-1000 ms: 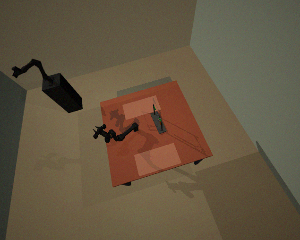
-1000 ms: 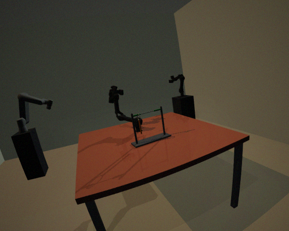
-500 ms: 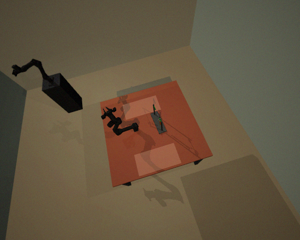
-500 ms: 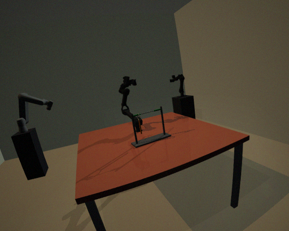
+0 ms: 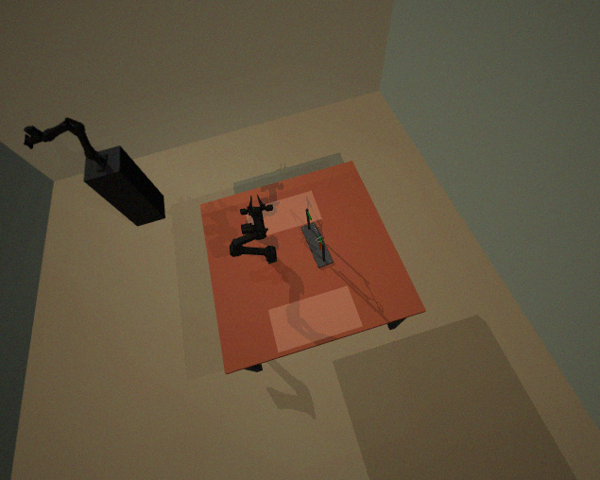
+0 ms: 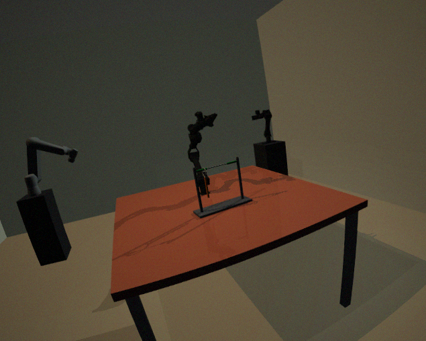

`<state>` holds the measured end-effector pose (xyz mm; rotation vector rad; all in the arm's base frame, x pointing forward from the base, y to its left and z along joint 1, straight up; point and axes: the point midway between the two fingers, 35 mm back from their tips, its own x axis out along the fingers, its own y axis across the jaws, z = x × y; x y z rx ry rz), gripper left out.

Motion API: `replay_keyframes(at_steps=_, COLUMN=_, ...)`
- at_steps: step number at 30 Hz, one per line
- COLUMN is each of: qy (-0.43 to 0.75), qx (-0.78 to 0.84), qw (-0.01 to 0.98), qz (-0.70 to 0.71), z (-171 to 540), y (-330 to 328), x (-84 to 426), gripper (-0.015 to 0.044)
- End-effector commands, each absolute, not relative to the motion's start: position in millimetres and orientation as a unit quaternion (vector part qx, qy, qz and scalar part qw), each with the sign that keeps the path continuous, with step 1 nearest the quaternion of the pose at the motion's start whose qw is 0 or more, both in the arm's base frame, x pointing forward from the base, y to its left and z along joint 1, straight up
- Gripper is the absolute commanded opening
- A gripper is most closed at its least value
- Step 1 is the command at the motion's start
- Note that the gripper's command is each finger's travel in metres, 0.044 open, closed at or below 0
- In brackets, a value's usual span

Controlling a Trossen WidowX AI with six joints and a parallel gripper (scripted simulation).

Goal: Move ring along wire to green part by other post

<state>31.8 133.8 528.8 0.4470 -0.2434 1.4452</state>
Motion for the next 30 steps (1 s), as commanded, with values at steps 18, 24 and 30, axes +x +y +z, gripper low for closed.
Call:
replay_keyframes(at_steps=18, qy=-0.09, qx=0.111, qw=0.948, qz=0.286, z=323, y=-6, x=270, gripper=0.016)
replay_keyframes(at_steps=24, qy=-0.035, qx=0.069, qw=0.98, qz=0.183, z=237, y=-54, x=279, gripper=0.016)
replay_keyframes(at_steps=30, qy=0.038, qx=0.03, qw=0.994, qz=0.1, z=151, y=-85, x=262, gripper=0.016)
